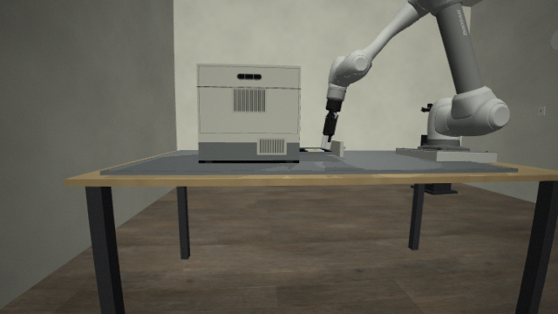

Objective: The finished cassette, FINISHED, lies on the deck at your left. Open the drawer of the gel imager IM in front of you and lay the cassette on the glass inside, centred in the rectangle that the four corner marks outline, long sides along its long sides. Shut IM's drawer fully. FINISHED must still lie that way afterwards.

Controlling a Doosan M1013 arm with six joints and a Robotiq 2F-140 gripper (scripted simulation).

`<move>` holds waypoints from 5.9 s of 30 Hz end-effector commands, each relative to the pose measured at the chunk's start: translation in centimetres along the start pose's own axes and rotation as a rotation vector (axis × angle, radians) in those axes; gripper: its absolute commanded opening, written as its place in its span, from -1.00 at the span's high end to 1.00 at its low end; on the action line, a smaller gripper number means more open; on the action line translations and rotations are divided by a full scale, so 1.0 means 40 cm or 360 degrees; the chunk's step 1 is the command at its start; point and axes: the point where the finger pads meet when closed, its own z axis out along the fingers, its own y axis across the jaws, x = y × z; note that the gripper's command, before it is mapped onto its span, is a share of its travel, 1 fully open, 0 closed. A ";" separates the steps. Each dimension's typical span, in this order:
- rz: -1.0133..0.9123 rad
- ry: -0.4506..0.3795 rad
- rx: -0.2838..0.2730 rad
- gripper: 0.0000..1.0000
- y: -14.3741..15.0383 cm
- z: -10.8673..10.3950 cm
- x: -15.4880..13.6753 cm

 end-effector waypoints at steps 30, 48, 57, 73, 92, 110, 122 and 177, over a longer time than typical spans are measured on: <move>0.0000 0.0000 0.0000 0.08 0.000 0.022 -0.004; 0.0000 0.0000 0.0000 0.08 0.000 0.024 0.008; 0.0000 0.0000 0.0000 0.08 0.000 0.025 0.015; 0.0000 0.0000 0.0000 0.08 0.000 0.027 0.027; 0.0000 0.0000 0.0000 0.08 0.000 0.024 0.027; 0.0000 0.0000 0.0000 0.08 0.000 -0.029 0.036; 0.0000 0.0000 0.0000 0.08 0.000 -0.061 0.042; -0.0053 -0.0004 0.0005 0.45 0.000 -0.203 0.054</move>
